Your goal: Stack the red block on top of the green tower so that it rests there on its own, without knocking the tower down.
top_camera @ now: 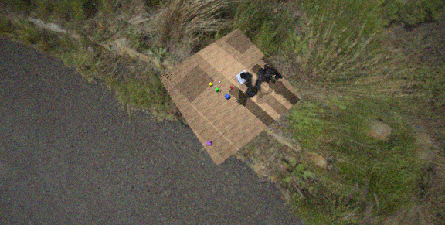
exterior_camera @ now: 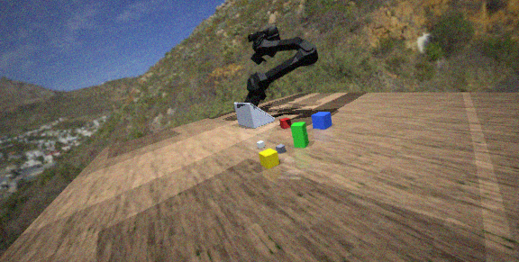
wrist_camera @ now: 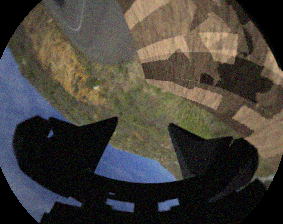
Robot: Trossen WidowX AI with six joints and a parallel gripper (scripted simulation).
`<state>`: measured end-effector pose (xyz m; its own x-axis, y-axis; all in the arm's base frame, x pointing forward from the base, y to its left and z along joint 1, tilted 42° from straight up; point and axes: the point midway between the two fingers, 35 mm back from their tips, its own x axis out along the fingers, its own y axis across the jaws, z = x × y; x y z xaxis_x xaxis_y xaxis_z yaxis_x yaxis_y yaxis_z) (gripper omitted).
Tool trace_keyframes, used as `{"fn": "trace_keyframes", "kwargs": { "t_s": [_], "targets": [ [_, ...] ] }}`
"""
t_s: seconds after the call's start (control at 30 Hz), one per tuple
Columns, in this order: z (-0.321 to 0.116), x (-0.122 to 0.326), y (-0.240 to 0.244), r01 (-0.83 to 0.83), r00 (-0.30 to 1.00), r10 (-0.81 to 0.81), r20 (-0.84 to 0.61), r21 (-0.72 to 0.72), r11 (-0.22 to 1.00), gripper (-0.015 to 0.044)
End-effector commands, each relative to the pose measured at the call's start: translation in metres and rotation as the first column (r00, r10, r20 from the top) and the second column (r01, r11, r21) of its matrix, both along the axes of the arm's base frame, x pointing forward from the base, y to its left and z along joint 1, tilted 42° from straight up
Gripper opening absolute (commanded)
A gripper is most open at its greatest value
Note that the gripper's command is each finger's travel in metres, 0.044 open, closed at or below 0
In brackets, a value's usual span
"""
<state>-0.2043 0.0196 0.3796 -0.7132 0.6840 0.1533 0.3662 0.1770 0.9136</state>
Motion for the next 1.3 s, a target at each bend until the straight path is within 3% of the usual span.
{"fn": "trace_keyframes", "kwargs": {
  "t_s": [0.0,0.17,0.37,0.57,0.73,1.0,1.27],
  "targets": [
    [0.000,-0.001,-0.002,-0.006,1.000,0.006,0.004,0.008,1.000,0.0426],
    [0.002,-0.019,-0.048,-0.170,0.982,0.147,0.119,0.220,0.961,0.0440],
    [-0.004,-0.031,-0.120,-0.403,0.912,0.302,0.279,0.462,0.790,0.0440],
    [-0.020,-0.023,-0.193,-0.587,0.809,0.404,0.427,0.621,0.520,0.0440],
    [-0.041,-0.001,-0.253,-0.677,0.709,0.449,0.543,0.701,0.222,0.0440],
    [-0.089,0.063,-0.334,-0.645,0.551,0.445,0.705,0.699,-0.309,0.0440],
    [-0.149,0.152,-0.379,-0.384,0.440,0.361,0.822,0.535,-0.752,0.0440]
  ]
}}
